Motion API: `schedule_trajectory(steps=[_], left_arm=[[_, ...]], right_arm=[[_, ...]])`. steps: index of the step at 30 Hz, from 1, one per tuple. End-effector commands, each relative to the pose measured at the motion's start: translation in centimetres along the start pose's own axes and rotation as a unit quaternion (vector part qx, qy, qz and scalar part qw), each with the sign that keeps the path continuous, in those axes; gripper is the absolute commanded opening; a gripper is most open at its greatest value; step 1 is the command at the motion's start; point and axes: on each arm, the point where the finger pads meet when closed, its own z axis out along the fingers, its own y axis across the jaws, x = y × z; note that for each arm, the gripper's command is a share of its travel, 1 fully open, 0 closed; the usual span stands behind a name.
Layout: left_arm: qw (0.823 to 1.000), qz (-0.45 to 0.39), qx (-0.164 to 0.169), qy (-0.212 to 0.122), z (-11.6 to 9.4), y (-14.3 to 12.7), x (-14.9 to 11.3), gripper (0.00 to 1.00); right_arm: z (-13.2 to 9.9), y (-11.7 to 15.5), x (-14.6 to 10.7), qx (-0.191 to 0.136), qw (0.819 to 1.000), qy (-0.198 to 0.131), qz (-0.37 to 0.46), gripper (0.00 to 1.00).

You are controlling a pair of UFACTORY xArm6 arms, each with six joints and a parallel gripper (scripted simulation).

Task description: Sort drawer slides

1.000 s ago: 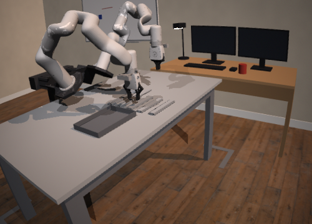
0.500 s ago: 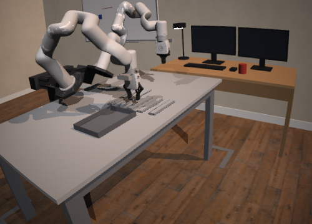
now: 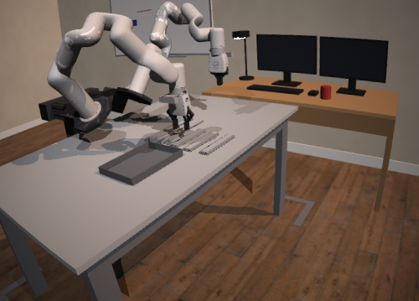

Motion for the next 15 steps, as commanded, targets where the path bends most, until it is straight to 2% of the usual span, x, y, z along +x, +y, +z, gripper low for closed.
schedule_trajectory(steps=[1, 15], left_arm=[[1.000, -0.001, -0.002, 0.000, -0.1, 0.1, 0.0, 0.00], [1.000, -0.001, -0.002, 0.000, -0.1, 0.1, 0.0, 0.00]], right_arm=[[-0.6, -0.1, -0.4, 0.001, 1.000, -0.001, 0.001, 0.67], [-4.0, -0.1, -3.1, 0.001, 1.000, -0.001, 0.001, 0.67]])
